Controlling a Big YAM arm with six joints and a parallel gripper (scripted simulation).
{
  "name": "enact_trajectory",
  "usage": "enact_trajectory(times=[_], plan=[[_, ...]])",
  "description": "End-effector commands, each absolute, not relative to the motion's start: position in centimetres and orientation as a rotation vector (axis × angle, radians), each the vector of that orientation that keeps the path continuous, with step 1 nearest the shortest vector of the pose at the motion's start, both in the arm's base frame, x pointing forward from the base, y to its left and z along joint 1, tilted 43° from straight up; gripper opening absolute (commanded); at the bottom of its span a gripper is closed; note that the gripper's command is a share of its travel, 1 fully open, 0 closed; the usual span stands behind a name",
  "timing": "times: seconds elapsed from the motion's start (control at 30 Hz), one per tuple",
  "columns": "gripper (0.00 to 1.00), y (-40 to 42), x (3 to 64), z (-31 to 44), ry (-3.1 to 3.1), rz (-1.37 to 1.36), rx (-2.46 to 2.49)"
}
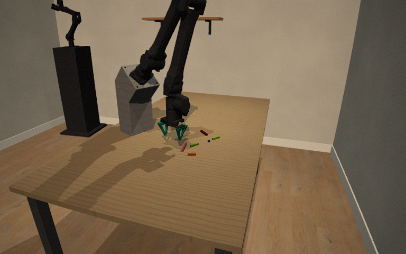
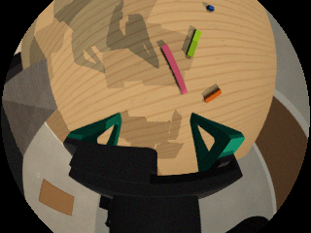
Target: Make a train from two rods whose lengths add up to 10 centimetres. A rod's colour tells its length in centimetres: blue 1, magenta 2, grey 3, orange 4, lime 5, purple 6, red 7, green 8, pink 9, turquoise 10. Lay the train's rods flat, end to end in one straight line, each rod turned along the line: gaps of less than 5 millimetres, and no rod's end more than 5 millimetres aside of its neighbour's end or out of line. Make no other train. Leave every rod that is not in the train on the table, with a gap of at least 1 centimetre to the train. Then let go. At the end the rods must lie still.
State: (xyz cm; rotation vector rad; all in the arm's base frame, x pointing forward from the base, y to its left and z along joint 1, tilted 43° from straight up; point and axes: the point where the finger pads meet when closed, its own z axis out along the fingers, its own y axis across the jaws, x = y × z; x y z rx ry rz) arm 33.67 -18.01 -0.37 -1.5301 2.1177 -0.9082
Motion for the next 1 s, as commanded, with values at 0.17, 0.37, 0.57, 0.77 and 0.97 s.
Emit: enact_trajectory(times=[0.17, 0.37, 0.57, 0.77, 0.97], plan=[[1.0, -16.0, 34.4, 1.0, 1.917, -0.981, -1.846], [1.0, -15.9, 34.0, 0.2, 1.901, -0.962, -1.917], [1.0, -15.4, 34.4, 0.8, 1.866, -0.984, -1.932], [1.0, -15.4, 34.4, 0.8, 1.866, -0.984, -1.932], [1.0, -15.4, 34.4, 0.8, 1.868, -0.983, -1.929]])
